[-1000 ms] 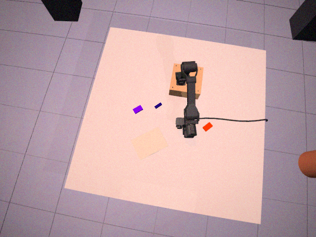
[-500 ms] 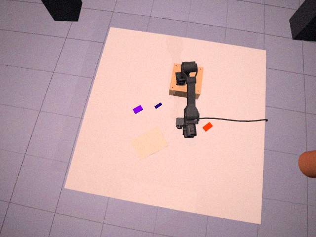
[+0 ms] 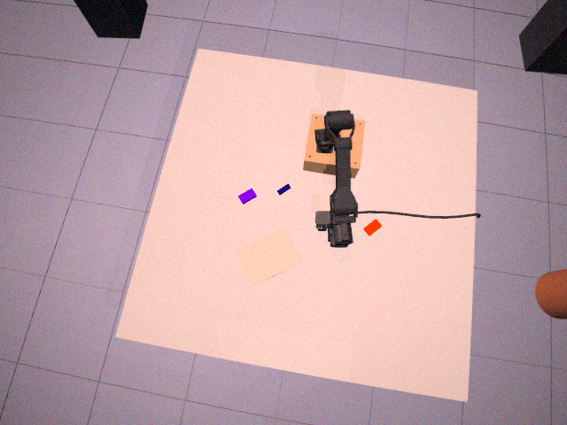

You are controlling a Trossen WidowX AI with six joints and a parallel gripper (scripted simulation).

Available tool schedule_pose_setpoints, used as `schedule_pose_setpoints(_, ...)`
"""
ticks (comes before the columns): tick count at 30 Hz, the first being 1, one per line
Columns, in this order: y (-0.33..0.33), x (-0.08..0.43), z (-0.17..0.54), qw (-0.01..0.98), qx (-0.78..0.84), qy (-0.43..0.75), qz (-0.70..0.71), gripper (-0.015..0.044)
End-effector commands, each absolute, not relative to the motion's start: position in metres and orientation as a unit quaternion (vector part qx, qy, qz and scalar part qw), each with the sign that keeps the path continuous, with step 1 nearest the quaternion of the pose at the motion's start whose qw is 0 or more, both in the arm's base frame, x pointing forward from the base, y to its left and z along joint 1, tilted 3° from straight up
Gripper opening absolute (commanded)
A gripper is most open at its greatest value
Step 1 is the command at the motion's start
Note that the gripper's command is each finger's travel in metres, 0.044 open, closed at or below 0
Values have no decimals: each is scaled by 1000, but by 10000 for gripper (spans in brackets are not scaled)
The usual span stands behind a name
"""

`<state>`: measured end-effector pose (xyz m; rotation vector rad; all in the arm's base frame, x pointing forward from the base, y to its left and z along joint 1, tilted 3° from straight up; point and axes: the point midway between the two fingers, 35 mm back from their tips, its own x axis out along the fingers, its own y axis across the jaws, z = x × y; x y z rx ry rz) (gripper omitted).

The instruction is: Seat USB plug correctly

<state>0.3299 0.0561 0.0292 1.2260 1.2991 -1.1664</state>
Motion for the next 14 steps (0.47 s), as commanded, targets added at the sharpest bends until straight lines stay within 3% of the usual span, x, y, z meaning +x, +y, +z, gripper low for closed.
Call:
schedule_pose_setpoints(1, 56, 330, 29, 483, 503, 533, -479, 95)
schedule_pose_setpoints(14, 56, 330, 40, 483, 503, 533, -479, 95)
